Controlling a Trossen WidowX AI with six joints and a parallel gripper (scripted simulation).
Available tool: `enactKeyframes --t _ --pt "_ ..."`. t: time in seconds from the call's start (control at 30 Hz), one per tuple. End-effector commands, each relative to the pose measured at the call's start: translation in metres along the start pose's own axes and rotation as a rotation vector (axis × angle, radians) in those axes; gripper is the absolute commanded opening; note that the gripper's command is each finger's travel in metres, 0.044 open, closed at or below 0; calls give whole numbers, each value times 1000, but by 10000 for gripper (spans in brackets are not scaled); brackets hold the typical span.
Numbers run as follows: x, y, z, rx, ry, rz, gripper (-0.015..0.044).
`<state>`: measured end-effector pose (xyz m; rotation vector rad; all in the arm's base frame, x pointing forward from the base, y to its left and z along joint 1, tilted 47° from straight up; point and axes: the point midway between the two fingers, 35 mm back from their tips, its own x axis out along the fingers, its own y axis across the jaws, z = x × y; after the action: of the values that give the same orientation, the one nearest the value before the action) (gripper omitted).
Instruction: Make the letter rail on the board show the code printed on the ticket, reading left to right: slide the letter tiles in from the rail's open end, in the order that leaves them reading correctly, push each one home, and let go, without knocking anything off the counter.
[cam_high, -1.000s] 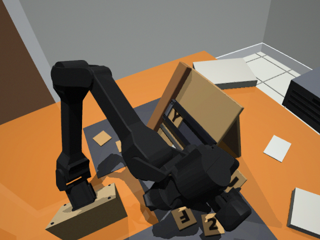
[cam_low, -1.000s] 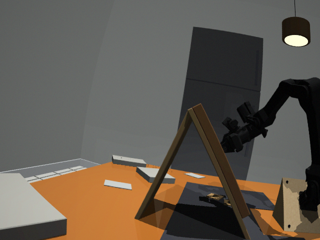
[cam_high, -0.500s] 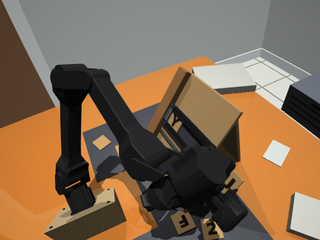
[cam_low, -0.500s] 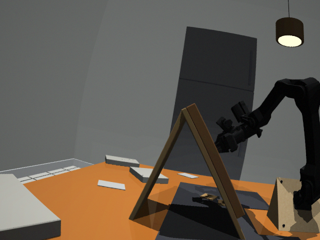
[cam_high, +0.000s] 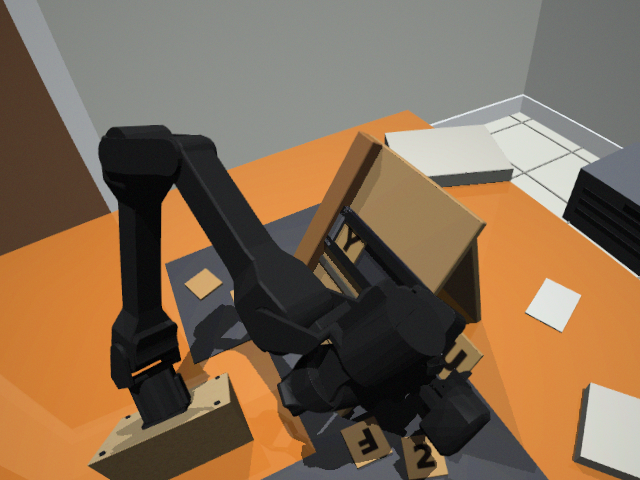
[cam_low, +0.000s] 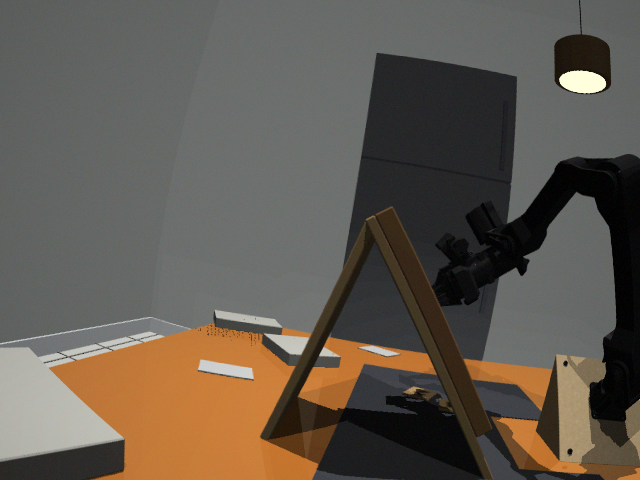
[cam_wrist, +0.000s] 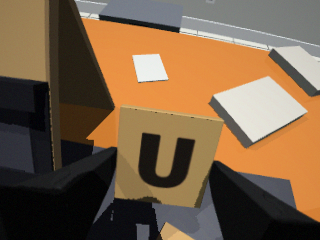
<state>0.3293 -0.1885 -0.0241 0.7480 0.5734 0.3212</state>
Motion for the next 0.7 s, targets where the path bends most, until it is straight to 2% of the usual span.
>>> enactKeyframes --t 0.0,0.67 --pt "0 3 0 3 0 -3 0" --pt "0 12 0 4 0 -3 0"
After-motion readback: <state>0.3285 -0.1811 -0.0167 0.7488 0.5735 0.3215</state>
